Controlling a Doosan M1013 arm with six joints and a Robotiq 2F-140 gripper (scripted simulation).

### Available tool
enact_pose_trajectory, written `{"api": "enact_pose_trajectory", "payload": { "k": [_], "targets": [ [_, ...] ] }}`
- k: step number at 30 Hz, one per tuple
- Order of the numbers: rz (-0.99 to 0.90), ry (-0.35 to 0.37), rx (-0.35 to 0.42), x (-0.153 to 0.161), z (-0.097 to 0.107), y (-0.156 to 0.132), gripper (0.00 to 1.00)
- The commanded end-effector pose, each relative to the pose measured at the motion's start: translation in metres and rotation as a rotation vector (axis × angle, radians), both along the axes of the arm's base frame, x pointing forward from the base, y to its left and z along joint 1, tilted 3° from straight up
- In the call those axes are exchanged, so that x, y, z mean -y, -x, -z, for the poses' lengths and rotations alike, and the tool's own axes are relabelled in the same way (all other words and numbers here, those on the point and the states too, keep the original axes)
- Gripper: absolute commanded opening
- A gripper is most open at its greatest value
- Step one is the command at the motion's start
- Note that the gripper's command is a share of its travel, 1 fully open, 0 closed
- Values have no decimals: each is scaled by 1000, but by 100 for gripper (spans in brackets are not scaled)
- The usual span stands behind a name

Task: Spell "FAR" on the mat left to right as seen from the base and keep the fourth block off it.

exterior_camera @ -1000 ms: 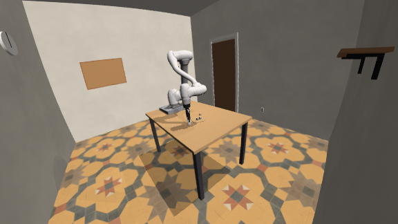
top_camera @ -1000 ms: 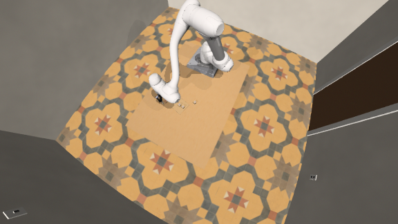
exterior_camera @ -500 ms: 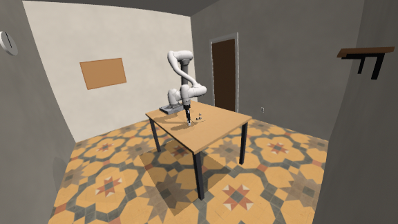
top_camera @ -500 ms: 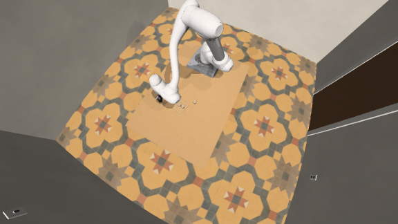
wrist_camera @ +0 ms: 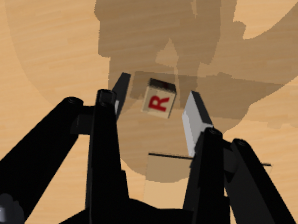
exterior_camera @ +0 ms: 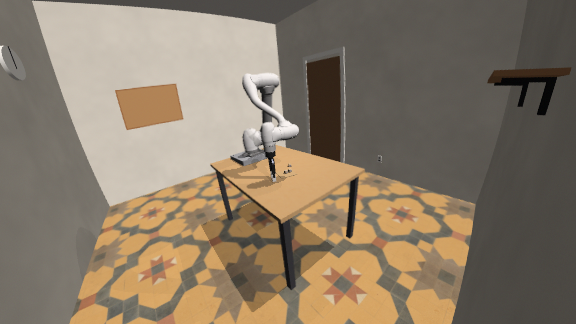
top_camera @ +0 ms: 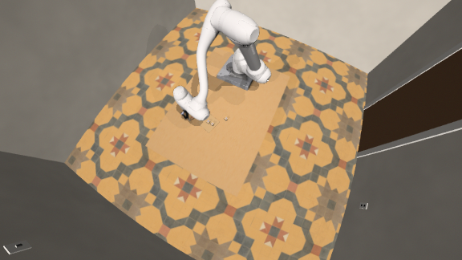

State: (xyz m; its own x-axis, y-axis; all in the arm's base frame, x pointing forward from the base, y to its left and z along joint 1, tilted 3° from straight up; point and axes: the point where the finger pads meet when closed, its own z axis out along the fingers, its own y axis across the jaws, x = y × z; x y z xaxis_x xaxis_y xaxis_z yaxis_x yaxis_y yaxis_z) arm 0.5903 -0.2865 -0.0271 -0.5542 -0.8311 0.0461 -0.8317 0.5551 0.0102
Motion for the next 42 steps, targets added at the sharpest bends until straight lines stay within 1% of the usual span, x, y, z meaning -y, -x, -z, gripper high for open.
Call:
{"api": "enact_pose_trajectory", "payload": {
  "k": [1, 16, 17, 33, 34, 42],
  "targets": [
    [3, -1, -6, 1, 5, 4, 37],
    [3, -1, -6, 1, 5, 4, 37],
    [3, -1, -6, 1, 5, 4, 25],
    [3, -1, -6, 1, 5, 4, 25],
    [3, -1, -6, 1, 5, 4, 13],
    [3, -1, -6, 1, 5, 4, 13]
  ]
}}
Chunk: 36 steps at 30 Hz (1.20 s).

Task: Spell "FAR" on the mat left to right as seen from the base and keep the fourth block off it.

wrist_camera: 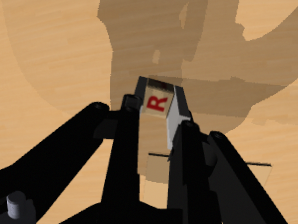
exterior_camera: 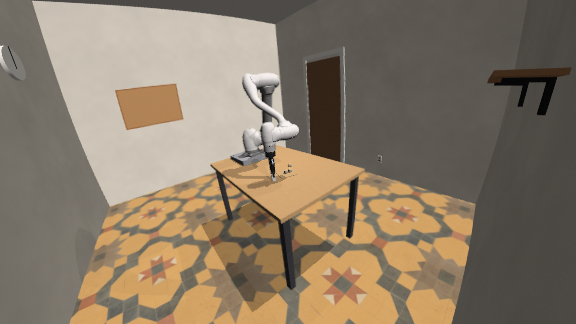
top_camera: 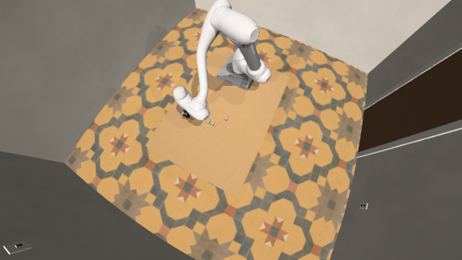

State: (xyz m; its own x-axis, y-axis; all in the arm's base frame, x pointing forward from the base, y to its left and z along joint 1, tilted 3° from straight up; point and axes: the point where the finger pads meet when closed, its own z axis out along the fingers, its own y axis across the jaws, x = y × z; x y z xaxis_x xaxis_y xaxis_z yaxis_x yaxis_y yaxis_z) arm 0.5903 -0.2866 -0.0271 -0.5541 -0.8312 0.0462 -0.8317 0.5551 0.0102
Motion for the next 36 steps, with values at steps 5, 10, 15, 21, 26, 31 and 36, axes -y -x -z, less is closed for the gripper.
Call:
{"api": "enact_pose_trajectory", "payload": {
  "k": [5, 10, 15, 21, 26, 31, 36],
  "targets": [
    [3, -1, -6, 1, 5, 4, 13],
    [3, -1, -6, 1, 5, 4, 13],
    [3, -1, -6, 1, 5, 4, 13],
    [3, -1, -6, 1, 5, 4, 13],
    [3, -1, -6, 1, 5, 4, 13],
    [3, -1, -6, 0, -4, 3, 13],
    [3, -1, -6, -1, -34, 2, 13]
  ]
}}
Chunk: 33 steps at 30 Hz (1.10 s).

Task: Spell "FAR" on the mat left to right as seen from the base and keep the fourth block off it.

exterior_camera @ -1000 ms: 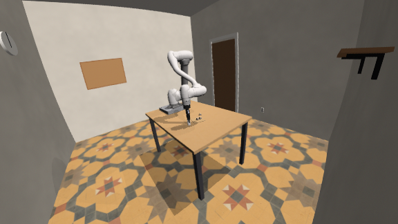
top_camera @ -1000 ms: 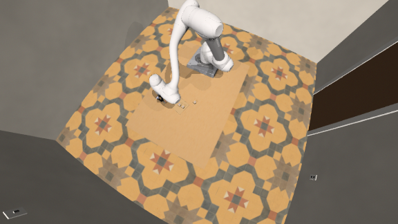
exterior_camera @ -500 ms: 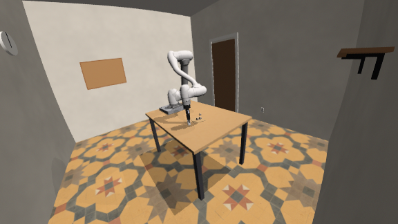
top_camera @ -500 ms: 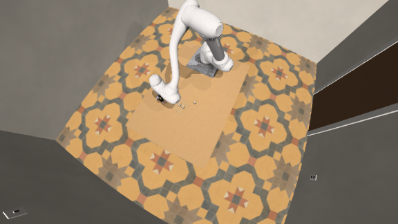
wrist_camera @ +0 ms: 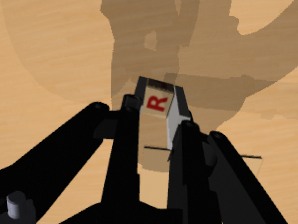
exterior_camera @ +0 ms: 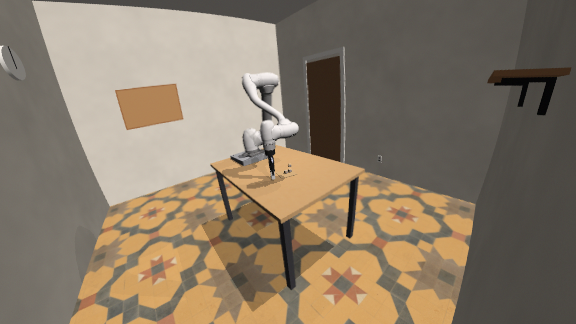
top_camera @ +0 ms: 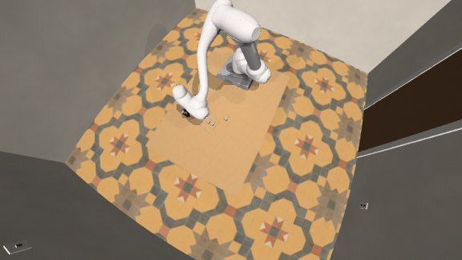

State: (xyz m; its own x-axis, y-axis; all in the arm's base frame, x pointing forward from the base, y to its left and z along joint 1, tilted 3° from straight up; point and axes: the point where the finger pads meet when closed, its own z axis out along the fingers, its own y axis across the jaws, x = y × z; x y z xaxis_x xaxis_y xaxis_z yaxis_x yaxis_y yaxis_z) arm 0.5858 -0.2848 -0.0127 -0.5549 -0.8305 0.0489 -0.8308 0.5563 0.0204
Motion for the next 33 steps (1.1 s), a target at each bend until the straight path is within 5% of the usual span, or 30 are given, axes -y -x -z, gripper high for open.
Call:
{"api": "enact_pose_trajectory", "payload": {
  "k": [1, 12, 33],
  "targets": [
    [2, 3, 4, 1, -27, -3, 13],
    [2, 3, 4, -1, -78, -5, 13],
    [2, 3, 4, -1, -80, -5, 13]
  ]
}}
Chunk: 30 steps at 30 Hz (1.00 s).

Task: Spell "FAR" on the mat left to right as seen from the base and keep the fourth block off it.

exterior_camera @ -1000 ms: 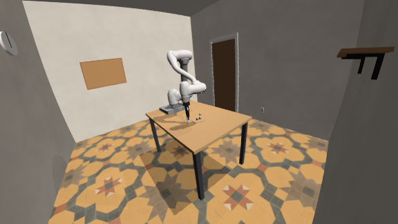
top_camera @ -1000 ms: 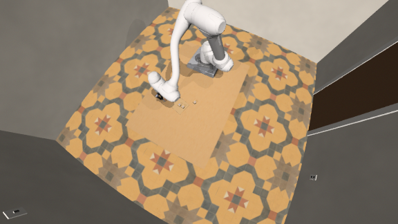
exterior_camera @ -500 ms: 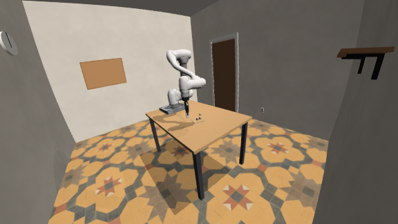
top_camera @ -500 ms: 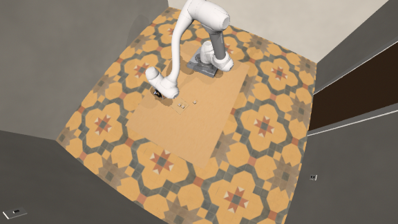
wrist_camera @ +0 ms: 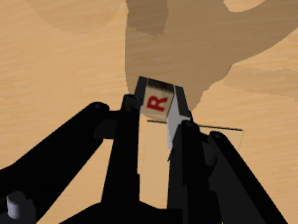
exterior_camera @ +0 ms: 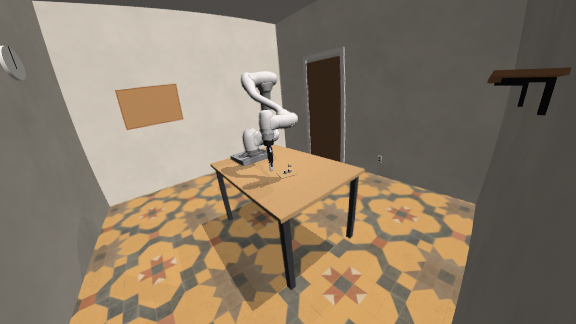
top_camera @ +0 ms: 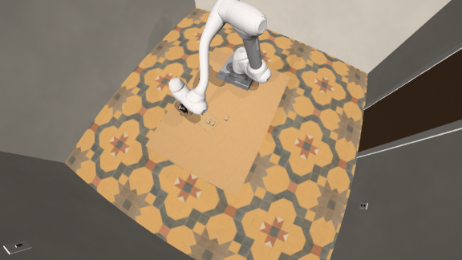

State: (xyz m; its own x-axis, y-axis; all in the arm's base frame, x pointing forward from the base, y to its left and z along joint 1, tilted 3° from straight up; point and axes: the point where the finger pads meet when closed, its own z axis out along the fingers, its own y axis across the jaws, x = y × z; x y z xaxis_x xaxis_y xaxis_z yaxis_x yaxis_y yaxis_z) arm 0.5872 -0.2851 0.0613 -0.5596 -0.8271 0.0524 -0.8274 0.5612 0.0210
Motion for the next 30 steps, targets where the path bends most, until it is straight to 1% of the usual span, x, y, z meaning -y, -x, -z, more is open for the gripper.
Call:
{"api": "enact_pose_trajectory", "payload": {
  "k": [1, 25, 26, 28, 30],
  "targets": [
    [-4, 0, 7, -1, -6, -3, 13],
    [-8, 0, 6, -2, -6, -3, 13],
    [-32, -1, 6, -10, -6, -3, 13],
    [-151, -6, 2, -47, -7, -2, 13],
    [-230, -10, -1, -71, -7, 1, 13]
  ]
}}
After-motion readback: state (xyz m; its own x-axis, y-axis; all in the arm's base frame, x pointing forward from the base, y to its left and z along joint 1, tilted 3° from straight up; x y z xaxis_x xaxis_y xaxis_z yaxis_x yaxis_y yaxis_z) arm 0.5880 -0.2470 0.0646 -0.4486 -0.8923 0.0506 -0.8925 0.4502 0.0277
